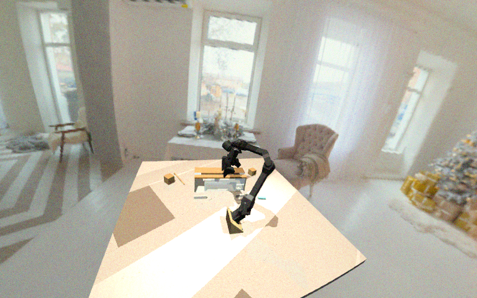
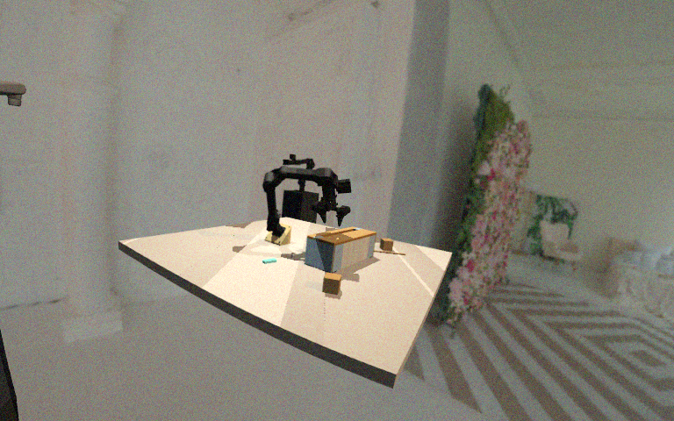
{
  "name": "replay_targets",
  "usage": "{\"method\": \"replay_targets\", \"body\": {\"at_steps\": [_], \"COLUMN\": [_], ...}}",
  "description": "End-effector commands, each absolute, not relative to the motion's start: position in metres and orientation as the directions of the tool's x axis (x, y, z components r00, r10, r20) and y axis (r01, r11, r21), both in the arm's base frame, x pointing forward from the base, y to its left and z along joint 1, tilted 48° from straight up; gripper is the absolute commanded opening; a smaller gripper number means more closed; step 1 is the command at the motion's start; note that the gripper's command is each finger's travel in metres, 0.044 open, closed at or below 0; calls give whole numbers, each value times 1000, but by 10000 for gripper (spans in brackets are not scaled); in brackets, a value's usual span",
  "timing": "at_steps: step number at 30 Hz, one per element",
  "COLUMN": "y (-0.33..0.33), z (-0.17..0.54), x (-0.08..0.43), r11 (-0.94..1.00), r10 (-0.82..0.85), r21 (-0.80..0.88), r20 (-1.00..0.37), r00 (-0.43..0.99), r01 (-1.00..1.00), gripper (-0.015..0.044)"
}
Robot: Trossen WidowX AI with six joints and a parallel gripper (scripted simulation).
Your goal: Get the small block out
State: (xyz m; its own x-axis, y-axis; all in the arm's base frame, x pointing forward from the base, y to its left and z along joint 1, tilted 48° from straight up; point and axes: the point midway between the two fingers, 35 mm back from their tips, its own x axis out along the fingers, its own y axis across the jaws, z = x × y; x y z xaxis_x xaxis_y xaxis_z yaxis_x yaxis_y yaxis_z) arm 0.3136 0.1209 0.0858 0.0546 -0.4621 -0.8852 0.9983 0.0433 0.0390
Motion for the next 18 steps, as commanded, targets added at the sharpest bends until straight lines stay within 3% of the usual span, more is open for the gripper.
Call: {"method": "replay_targets", "body": {"at_steps": [1,18], "y": [116,95], "z": [81,62], "x": [314,318], "r11": [32,32], "r10": [-461,-461], "r21": [37,37], "r20": [-886,-886], "r00": [47,48], "r01": [999,999], "gripper": [400,400]}}
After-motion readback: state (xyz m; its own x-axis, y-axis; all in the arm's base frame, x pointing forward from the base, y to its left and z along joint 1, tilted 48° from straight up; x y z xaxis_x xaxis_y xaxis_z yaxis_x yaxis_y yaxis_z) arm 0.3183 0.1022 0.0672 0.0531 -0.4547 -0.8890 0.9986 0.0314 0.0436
